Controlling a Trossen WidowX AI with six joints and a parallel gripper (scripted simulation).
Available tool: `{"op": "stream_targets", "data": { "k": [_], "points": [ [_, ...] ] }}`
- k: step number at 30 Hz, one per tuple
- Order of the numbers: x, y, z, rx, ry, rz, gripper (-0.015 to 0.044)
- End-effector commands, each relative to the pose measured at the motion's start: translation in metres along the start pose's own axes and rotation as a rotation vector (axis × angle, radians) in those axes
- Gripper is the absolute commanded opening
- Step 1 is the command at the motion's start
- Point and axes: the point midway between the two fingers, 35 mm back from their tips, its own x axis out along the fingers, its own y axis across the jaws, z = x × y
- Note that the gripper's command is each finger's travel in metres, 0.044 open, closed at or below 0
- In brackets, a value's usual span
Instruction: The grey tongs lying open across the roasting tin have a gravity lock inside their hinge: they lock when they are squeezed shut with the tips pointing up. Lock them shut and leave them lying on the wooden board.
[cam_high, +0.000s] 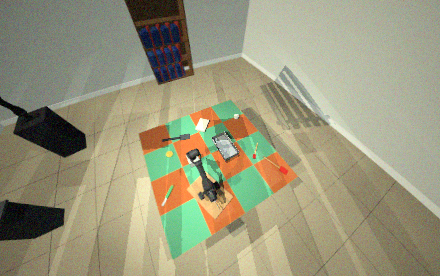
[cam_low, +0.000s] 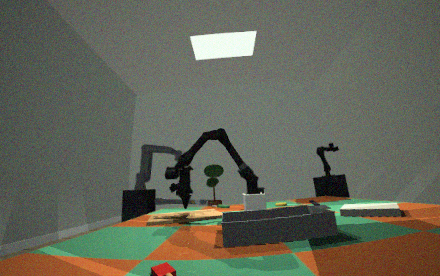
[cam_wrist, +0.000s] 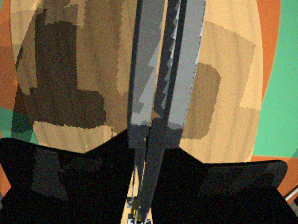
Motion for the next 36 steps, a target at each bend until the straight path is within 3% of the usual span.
{"op": "stream_targets", "data": {
  "k": [1,19,26,36],
  "points": [
    [0.000,0.000,0.000,0.000,0.000,0.000,-0.0045],
    [0.000,0.000,0.000,0.000,0.000,0.000,0.0427],
    [-0.025,-0.011,-0.020,0.000,0.001,-0.002,0.0440],
    [-0.105,-0.037,-0.128,-0.001,0.010,-0.006,0.0440]
  ]
}}
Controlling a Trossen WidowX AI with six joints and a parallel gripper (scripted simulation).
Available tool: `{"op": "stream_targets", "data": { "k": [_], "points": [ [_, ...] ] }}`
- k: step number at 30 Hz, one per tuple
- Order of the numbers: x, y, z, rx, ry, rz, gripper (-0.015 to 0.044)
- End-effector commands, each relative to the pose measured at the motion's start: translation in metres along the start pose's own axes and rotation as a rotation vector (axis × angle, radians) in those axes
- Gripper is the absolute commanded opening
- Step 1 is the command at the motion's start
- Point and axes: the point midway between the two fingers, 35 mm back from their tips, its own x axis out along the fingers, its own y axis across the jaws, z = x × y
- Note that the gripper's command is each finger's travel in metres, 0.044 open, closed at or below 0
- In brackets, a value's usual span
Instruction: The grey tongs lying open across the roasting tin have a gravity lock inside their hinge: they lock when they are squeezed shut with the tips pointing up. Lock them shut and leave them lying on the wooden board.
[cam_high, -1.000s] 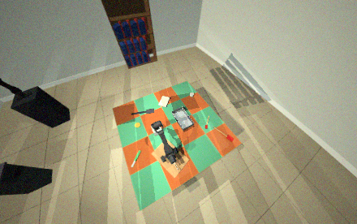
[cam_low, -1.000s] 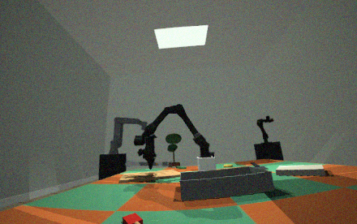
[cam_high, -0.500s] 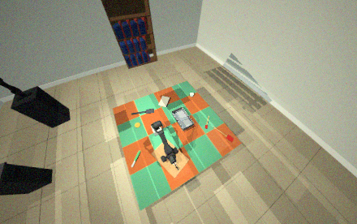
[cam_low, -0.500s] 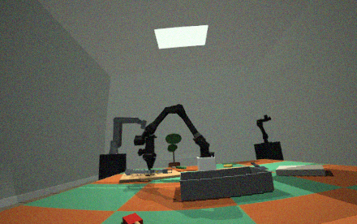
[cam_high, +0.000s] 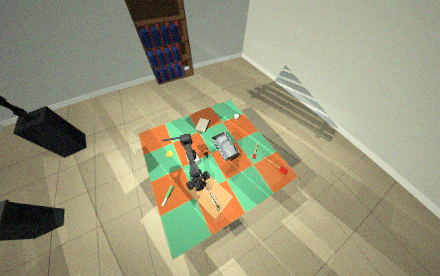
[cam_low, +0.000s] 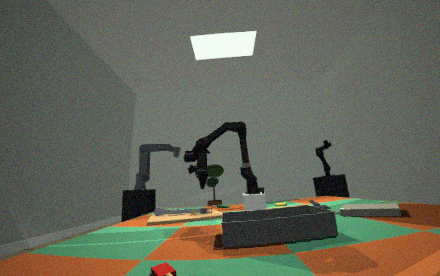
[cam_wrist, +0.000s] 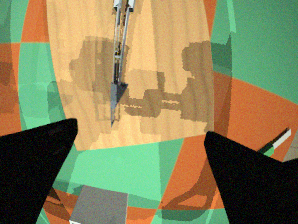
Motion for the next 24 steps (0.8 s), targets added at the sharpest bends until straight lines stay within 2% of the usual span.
{"op": "stream_targets", "data": {
  "k": [1,9,16,24],
  "points": [
    [-0.015,-0.002,-0.045,-0.008,0.026,0.002,0.0440],
    [-0.021,-0.002,-0.053,-0.008,0.026,0.002,0.0440],
    [-0.069,-0.001,-0.052,-0.002,0.010,-0.001,0.0440],
    [-0.071,-0.001,-0.052,-0.002,0.009,-0.001,0.0440]
  ]
}}
